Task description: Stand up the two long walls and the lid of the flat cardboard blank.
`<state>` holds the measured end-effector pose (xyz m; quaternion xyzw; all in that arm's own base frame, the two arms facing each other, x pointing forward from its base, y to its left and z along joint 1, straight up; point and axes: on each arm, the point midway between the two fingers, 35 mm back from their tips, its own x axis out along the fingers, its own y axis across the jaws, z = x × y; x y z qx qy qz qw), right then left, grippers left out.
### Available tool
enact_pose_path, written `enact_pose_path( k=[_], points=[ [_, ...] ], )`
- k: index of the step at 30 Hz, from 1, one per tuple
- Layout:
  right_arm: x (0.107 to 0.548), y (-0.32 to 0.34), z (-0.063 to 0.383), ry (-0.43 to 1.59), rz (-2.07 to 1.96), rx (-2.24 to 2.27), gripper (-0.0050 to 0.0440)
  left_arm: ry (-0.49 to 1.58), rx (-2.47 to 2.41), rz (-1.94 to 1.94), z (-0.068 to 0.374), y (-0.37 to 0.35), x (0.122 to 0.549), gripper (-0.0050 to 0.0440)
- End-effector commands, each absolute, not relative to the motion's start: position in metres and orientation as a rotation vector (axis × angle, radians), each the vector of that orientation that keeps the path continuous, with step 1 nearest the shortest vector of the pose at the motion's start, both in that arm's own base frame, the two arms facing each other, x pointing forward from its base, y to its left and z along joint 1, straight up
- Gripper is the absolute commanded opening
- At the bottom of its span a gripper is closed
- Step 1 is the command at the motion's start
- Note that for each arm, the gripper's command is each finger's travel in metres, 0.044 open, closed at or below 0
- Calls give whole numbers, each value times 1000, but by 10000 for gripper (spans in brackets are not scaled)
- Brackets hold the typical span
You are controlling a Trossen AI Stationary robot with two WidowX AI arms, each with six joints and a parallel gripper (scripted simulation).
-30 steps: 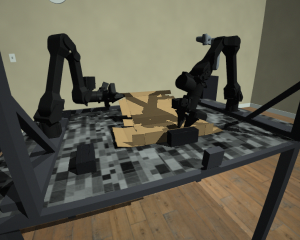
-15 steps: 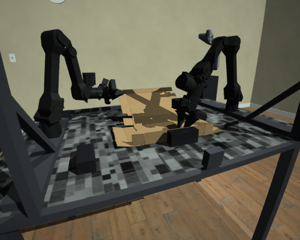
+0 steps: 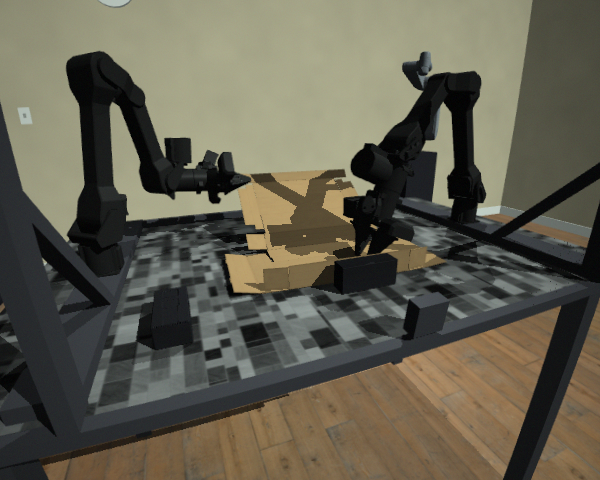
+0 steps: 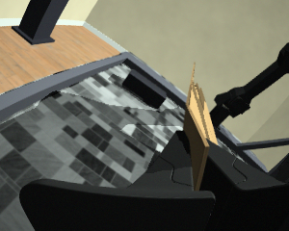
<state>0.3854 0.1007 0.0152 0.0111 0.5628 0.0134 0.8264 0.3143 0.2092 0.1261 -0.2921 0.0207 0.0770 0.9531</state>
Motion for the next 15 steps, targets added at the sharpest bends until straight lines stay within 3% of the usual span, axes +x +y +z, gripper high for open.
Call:
enact_pose_path(
  k=[1, 15],
  points=[
    [358, 95, -27, 1334, 11, 7, 203, 14, -569, 151, 144, 207, 315, 0],
    [359, 96, -25, 1331, 11, 7, 203, 15, -481, 164, 157, 196, 317, 0]
  ],
)
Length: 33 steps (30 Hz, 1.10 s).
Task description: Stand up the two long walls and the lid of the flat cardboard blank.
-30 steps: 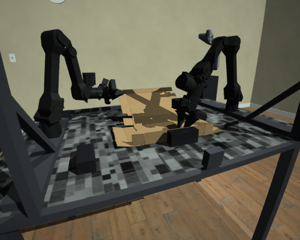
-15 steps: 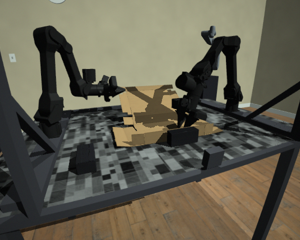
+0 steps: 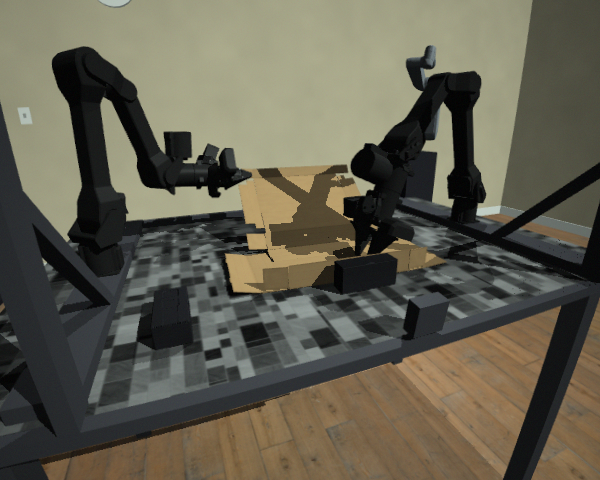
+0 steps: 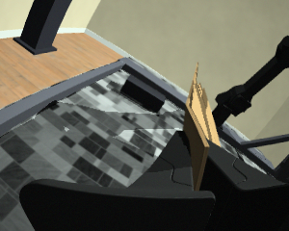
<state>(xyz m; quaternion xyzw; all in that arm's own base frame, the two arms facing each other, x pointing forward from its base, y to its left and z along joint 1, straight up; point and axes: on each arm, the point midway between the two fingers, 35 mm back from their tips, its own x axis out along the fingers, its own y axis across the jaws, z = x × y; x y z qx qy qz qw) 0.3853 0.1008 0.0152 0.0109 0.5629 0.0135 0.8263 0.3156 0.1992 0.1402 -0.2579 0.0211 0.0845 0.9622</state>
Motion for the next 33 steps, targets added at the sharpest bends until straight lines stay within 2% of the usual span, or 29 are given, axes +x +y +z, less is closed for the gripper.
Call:
enact_pose_path(
  k=[1, 33],
  points=[
    [359, 96, -25, 1331, 11, 8, 203, 15, -477, 164, 159, 194, 317, 0],
    [361, 97, -24, 1330, 12, 7, 203, 17, -328, 195, 186, 166, 321, 0]
  ],
)
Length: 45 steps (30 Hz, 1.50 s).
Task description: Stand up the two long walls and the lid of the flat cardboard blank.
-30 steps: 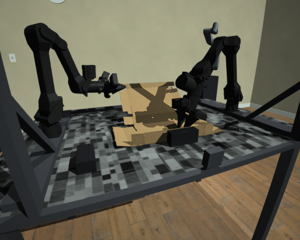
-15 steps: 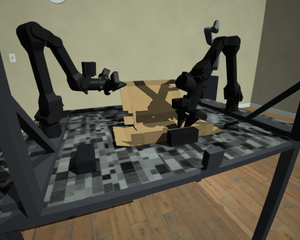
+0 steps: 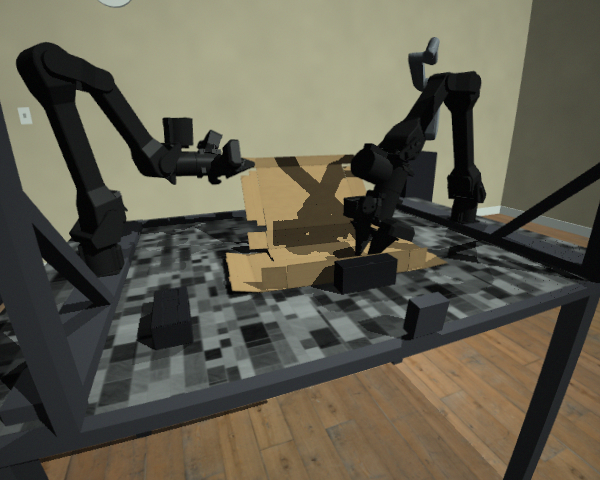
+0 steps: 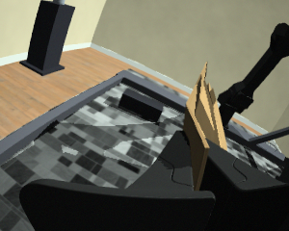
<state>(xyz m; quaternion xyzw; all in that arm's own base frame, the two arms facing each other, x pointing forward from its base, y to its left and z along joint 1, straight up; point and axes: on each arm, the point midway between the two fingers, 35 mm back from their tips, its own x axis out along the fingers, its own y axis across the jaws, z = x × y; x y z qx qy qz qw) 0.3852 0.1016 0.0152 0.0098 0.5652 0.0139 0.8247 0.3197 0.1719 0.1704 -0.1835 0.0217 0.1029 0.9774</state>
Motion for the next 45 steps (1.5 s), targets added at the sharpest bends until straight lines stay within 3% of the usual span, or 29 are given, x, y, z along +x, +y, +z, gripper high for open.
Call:
enact_pose_path(
  k=[1, 45],
  points=[
    [361, 97, -24, 1330, 12, 7, 203, 16, -318, 195, 187, 164, 321, 0],
    [360, 98, -25, 1332, 16, 4, 203, 25, -79, 252, 213, 121, 329, 0]
  ],
)
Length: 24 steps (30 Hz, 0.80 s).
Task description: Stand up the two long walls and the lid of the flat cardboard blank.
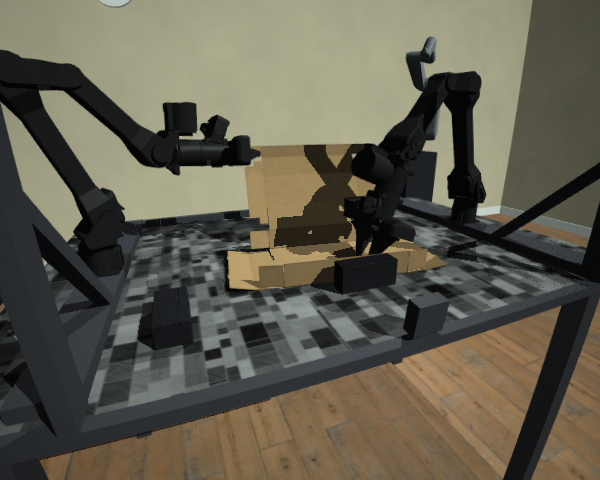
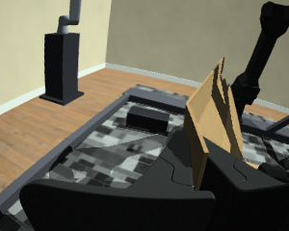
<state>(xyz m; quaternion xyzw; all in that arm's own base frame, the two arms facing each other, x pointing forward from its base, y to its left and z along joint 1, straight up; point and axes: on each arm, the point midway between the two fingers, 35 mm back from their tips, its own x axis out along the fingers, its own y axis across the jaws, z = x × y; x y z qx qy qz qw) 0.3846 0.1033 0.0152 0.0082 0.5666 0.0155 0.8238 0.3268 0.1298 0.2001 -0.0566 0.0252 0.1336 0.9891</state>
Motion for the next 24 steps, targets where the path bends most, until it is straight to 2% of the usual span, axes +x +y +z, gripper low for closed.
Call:
enact_pose_path(
  k=[1, 24],
  points=[
    [360, 98, -25, 1333, 16, 4, 203, 25, -72, 251, 214, 120, 330, 0],
    [360, 99, -25, 1332, 18, 2, 203, 31, 60, 271, 224, 92, 335, 0]
  ],
)
